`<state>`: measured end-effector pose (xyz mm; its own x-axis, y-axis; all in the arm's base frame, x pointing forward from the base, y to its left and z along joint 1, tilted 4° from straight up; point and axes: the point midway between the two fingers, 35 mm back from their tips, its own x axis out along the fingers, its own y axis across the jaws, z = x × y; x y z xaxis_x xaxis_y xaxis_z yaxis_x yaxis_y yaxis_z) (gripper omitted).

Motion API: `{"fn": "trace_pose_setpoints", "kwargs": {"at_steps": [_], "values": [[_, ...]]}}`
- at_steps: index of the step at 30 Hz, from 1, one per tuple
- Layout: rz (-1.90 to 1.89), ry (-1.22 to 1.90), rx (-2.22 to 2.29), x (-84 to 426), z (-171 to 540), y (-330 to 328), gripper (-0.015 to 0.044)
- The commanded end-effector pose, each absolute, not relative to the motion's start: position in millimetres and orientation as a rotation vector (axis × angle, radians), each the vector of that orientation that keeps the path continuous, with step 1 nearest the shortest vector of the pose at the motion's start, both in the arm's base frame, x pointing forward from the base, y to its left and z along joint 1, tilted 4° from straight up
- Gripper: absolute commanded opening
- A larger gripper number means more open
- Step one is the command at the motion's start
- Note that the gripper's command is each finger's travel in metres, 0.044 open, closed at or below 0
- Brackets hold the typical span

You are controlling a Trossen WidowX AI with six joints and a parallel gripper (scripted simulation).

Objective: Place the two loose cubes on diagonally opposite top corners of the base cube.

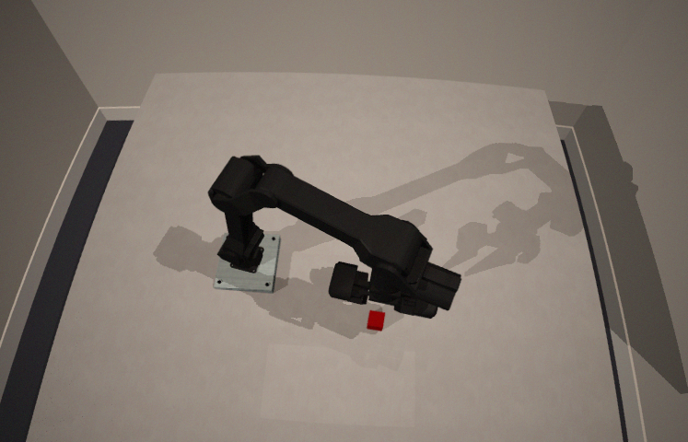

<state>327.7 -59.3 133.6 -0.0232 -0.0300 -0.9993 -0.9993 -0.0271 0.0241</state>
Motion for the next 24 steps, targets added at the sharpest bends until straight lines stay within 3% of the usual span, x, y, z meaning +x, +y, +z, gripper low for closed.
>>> {"fn": "trace_pose_setpoints", "kwargs": {"at_steps": [1,24], "values": [[1.267,1.21,-1.281,328,136,-63,0.0265],[1.267,1.211,-1.281,326,59,-66,0.0265]]}}
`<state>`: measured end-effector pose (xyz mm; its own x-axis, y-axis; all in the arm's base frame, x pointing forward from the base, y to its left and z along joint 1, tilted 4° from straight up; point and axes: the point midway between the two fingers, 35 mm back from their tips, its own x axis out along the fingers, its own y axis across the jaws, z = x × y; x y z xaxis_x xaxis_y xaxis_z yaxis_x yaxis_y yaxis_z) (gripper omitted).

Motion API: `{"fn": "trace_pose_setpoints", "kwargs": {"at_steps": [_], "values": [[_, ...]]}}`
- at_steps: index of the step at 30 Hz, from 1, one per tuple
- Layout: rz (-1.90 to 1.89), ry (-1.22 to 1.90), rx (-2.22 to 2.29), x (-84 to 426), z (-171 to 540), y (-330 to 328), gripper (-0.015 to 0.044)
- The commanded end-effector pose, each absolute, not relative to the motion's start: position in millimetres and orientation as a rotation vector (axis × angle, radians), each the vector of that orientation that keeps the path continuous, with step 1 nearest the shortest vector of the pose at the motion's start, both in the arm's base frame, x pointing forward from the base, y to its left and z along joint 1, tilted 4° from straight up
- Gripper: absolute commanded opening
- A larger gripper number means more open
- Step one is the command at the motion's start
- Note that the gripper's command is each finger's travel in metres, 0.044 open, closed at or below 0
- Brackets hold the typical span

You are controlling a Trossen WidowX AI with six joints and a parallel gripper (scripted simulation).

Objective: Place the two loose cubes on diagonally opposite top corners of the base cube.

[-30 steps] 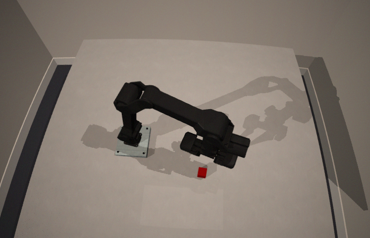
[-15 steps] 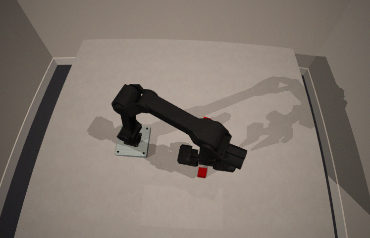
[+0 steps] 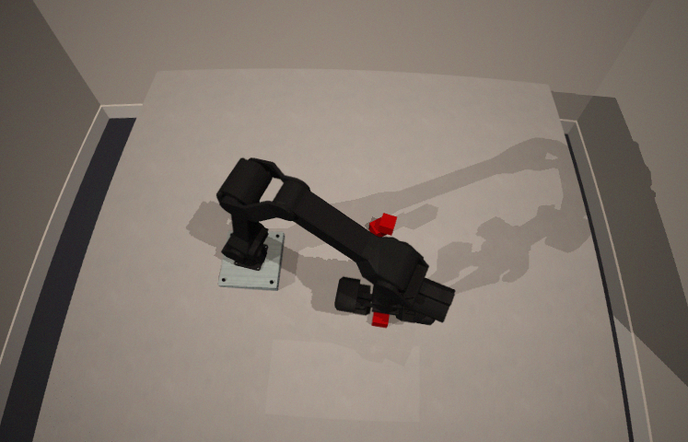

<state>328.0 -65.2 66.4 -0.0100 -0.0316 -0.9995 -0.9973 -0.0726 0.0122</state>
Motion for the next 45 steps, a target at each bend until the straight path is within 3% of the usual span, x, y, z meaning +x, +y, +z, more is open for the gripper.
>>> {"fn": "trace_pose_setpoints", "kwargs": {"at_steps": [1,23,29,45], "values": [[1.267,1.211,-1.281,326,59,-66,0.0265],[1.267,1.211,-1.281,325,27,-67,0.0265],[1.267,1.211,-1.281,325,27,-67,0.0107],[1.242,1.232,-1.269,330,56,-65,0.0105]]}}
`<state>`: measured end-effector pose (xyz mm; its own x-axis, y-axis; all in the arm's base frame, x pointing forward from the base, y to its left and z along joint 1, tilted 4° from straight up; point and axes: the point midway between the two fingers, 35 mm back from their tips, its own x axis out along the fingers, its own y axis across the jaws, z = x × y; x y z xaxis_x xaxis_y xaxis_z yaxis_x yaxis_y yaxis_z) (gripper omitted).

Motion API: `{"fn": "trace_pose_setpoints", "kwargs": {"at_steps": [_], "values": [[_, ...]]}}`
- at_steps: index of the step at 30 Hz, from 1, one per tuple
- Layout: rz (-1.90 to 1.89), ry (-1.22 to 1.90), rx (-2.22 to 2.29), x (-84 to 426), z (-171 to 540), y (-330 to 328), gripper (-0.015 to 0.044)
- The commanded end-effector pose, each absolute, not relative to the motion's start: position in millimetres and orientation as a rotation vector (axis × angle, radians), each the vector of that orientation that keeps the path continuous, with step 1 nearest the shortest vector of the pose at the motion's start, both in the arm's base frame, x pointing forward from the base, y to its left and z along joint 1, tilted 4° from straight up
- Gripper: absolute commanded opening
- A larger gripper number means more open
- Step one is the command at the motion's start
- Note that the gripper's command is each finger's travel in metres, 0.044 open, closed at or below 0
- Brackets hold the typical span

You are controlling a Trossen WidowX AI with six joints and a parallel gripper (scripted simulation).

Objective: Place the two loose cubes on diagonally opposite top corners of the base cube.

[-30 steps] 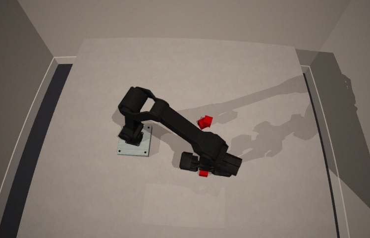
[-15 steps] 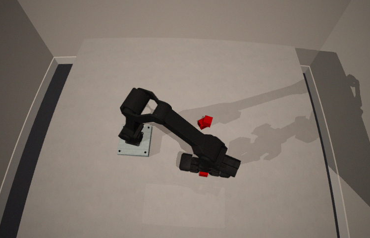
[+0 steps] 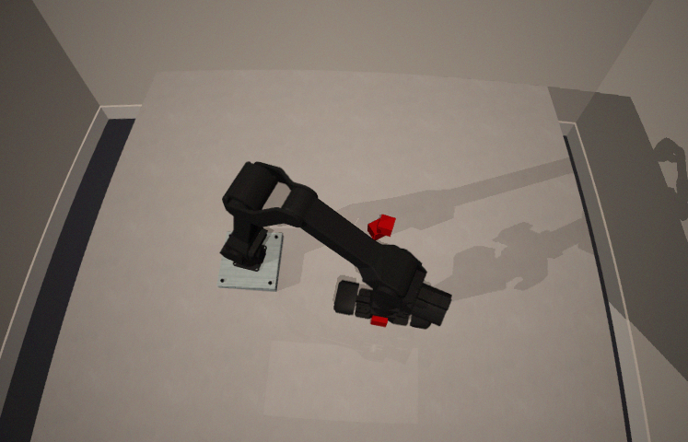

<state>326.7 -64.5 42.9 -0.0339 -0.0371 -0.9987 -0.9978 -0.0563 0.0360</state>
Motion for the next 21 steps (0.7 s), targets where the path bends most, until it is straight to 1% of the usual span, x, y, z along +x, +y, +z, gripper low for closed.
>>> {"fn": "trace_pose_setpoints", "kwargs": {"at_steps": [1,21], "values": [[1.243,1.231,-1.269,331,60,-65,0.0105],[1.261,1.215,-1.279,330,125,-64,0.0105]]}}
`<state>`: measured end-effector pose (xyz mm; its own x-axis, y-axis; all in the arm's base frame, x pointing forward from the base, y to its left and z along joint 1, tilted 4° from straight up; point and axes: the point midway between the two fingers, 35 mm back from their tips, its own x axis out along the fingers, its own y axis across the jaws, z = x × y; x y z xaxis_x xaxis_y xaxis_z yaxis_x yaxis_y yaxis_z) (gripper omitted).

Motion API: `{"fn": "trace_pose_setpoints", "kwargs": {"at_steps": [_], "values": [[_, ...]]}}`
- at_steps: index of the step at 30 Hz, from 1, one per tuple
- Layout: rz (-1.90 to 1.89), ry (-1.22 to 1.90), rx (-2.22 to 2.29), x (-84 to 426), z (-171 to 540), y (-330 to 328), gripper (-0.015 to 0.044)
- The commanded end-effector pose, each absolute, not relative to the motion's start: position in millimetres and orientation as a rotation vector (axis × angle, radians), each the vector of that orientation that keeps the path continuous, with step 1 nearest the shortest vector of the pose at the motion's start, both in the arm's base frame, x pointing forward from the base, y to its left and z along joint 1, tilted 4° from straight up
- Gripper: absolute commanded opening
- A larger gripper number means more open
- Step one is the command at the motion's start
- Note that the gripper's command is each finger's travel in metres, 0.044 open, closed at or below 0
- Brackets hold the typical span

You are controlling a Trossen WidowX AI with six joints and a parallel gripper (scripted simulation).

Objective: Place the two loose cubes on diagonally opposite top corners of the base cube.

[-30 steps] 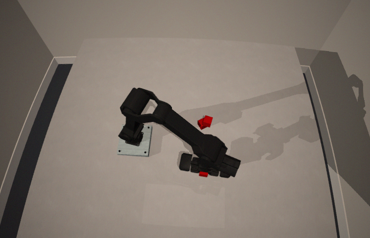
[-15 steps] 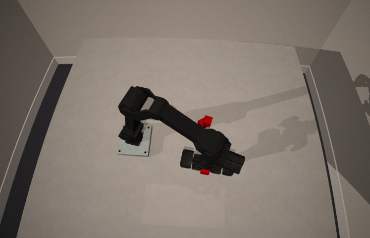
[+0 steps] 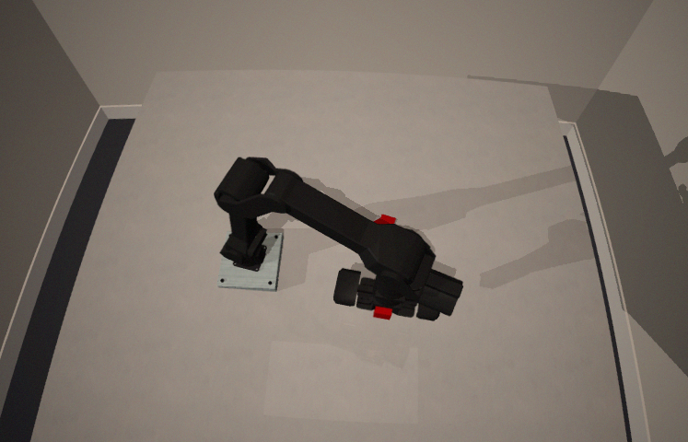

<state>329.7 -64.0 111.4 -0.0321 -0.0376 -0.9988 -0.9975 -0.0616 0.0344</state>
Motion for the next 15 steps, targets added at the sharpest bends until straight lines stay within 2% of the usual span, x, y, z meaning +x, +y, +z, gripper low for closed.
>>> {"fn": "trace_pose_setpoints", "kwargs": {"at_steps": [1,15], "values": [[1.263,1.214,-1.279,329,128,-63,0.0105],[1.138,1.286,-1.155,328,135,-38,0.0105]]}}
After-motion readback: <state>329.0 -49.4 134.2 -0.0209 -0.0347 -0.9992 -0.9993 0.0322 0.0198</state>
